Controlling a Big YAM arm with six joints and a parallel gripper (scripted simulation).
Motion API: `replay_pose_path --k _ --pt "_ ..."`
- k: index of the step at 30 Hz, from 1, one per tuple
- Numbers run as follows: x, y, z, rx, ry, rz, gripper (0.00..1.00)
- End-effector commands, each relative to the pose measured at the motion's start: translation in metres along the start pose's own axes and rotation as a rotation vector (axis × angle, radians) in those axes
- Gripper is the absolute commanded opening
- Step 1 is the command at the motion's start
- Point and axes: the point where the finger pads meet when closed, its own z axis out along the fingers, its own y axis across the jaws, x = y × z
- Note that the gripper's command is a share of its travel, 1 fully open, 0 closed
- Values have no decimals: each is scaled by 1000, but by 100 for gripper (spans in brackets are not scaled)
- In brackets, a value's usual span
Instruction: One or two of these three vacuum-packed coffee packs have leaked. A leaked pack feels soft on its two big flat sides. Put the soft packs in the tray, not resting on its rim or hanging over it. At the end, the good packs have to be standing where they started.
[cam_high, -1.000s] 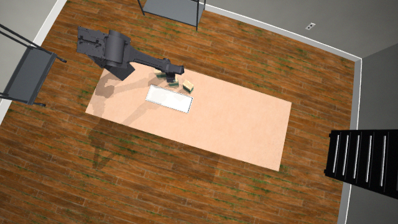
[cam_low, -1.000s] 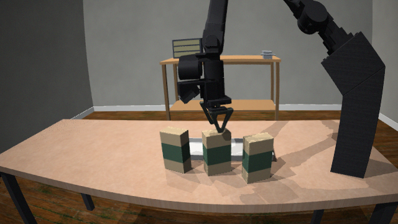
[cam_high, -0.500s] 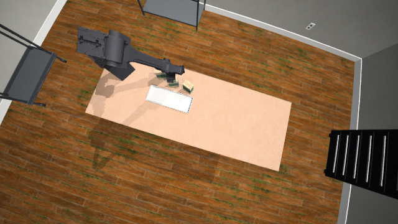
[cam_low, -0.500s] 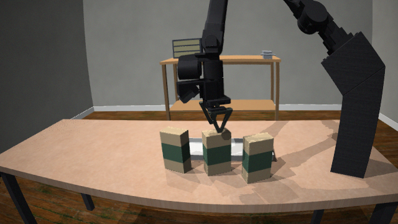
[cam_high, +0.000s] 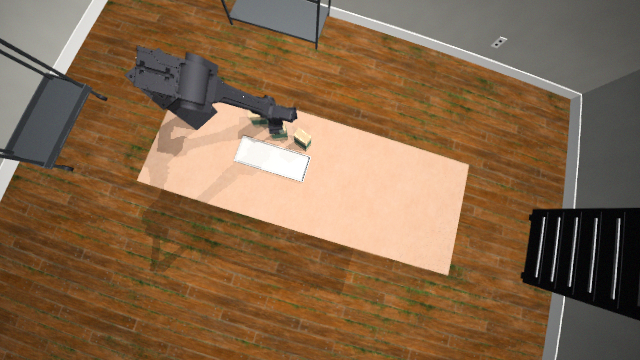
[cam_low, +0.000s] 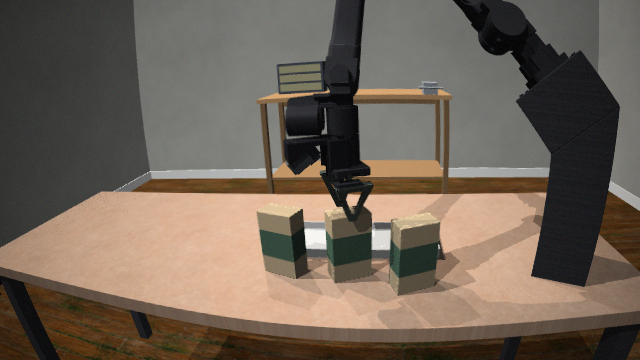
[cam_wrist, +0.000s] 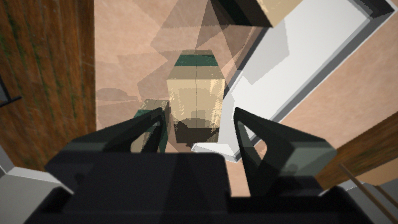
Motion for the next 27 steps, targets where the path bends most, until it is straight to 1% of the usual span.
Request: replay_pose_path --k 1,11,15,16,27 --pt "-2 -4 13 5 -1 -7 78" --pt "0 -4 33 5 1 -7 78" --pt "-1 -1 35 3 -1 -12 78" --pt "2 0 35 1 5 -14 78" --pt "1 -1 37 1 6 -13 78"
